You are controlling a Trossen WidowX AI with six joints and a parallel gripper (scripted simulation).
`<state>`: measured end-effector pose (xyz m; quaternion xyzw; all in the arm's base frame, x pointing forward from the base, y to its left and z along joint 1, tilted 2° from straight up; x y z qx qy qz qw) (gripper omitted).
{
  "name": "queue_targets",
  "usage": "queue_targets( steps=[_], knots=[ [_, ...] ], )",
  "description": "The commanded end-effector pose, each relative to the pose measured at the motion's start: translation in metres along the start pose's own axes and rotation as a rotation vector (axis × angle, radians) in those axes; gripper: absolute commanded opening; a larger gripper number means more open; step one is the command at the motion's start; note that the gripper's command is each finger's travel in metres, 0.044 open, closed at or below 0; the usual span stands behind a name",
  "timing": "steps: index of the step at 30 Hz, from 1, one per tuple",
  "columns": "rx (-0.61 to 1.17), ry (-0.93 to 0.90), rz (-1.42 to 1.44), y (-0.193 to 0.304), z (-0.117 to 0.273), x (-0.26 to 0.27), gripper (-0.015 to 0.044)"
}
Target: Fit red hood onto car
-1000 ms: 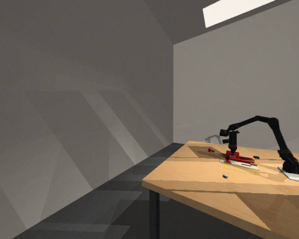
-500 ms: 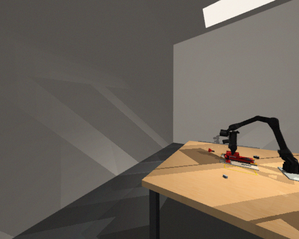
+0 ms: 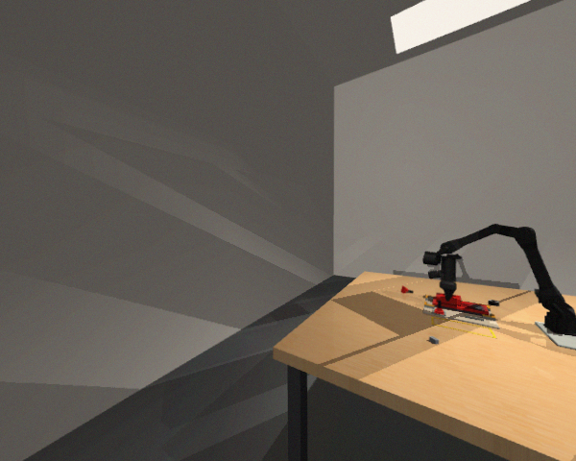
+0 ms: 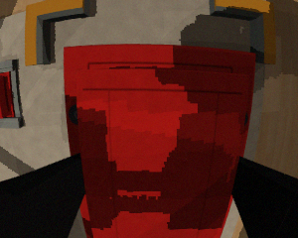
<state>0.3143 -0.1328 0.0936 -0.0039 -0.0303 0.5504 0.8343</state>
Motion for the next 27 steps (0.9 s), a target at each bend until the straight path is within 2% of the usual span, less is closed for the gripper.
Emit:
queue_targets(
  steps=[1,12,27],
  knots=[
    [0.005,-0.001,0.001,0.0011,-0.0027,0.0001,0.0],
    [0.001,0.0,0.0,0.0003,-0.0026,-0.0001,0.0],
    [0.0,0.0,0.0,0.0002,-0.0029,-0.0001,0.0394]
  ],
)
Point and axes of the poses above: the point midway between the two fingers, 35 mm back from their tips, its own z axis back along the fingers, its own x axis across the jaws, y = z × x, the point moved 2 cm from there along z, back along the fingers, and after that the axes turned 11 degrees about -z, right-handed, at the moved point
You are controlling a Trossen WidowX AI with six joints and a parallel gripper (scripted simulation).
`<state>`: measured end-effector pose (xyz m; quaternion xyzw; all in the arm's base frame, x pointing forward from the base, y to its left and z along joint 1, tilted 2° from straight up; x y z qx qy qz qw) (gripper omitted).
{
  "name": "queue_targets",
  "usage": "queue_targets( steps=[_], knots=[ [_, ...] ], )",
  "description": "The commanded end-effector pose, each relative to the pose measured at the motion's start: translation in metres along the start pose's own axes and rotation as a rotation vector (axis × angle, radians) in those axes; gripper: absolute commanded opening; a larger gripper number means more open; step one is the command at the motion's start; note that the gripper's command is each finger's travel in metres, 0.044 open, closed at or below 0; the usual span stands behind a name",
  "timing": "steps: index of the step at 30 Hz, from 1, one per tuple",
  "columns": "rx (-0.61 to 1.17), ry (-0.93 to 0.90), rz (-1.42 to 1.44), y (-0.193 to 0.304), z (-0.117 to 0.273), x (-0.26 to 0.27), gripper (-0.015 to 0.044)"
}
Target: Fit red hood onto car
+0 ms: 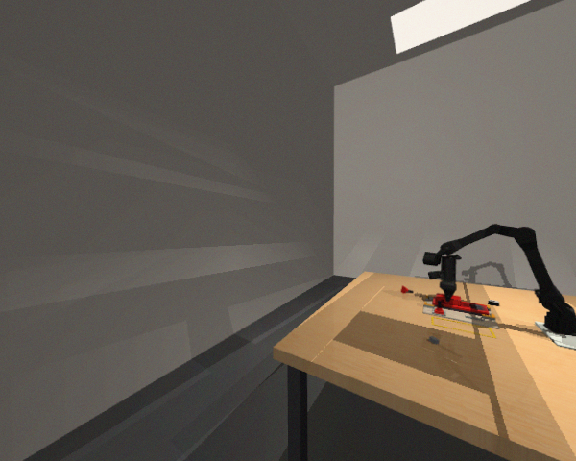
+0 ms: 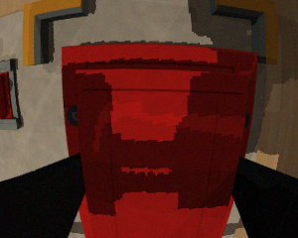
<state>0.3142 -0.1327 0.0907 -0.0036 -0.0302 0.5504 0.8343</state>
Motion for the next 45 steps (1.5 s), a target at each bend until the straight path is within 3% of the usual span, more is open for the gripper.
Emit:
queue_targets(
  steps=[1,7,15,45],
  knots=[
    [0.0,0.0,0.0,0.0,0.0,0.0,0.042],
    [0.0,0.001,0.0,-0.001,0.011,0.0,0.044],
    [0.004,0.004,0.0,-0.001,0.073,0.001,0.044],
    [0.004,0.004,0.0,-0.001,0.073,0.001,0.044]
  ],
)
Point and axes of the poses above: the point midway between the two fingers, 35 mm back from their tips, its own z axis back along the fingers, its own x axis across the jaws, y = z × x, the point moved 2 cm from there along z, back along the fingers, and after that the axes turned 11 degrees about -z, right-handed, at the moved point
